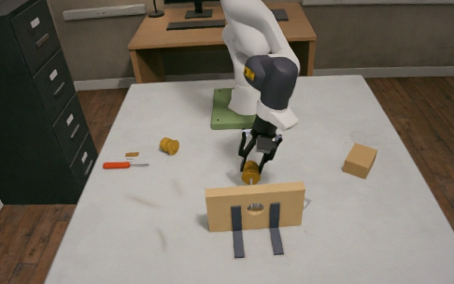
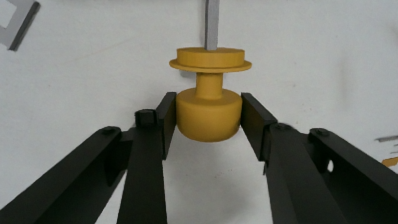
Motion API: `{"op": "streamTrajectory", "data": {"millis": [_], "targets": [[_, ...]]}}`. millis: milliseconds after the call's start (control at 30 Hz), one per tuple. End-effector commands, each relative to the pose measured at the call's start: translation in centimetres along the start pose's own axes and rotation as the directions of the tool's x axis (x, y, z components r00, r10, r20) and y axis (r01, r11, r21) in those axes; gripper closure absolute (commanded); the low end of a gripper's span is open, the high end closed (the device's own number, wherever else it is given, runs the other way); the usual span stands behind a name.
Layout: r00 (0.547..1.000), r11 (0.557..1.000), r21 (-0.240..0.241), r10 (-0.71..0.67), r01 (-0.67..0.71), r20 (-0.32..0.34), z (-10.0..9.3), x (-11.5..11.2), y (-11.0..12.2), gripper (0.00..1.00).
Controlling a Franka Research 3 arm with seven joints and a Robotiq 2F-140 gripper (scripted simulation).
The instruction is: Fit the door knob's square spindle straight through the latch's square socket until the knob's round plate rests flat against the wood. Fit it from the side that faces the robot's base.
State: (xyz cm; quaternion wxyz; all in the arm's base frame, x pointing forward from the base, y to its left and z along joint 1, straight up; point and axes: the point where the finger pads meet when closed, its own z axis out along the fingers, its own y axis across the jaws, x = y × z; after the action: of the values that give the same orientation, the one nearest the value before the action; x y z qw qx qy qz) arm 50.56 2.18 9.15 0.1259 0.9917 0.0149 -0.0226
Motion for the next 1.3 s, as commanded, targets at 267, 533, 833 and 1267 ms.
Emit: {"op": "streamTrajectory", "data": {"millis": [267,533,833,1267], "targets": [[0.997,0.997,0.0,-0.074,0.074,-0.003,-0.13,0.12,0.14,0.58],[0.995,0.995,-0.002,-0.097,0.097,-0.005,-0.1,0.24,0.25,0.58],[0.994,0.994,-0.003,-0.111,0.111,-0.006,-0.08,0.32,0.31,0.58],[0.994,0.994,-0.003,-0.111,0.111,-0.006,-0.08,0.32,0.31,0.58]]}}
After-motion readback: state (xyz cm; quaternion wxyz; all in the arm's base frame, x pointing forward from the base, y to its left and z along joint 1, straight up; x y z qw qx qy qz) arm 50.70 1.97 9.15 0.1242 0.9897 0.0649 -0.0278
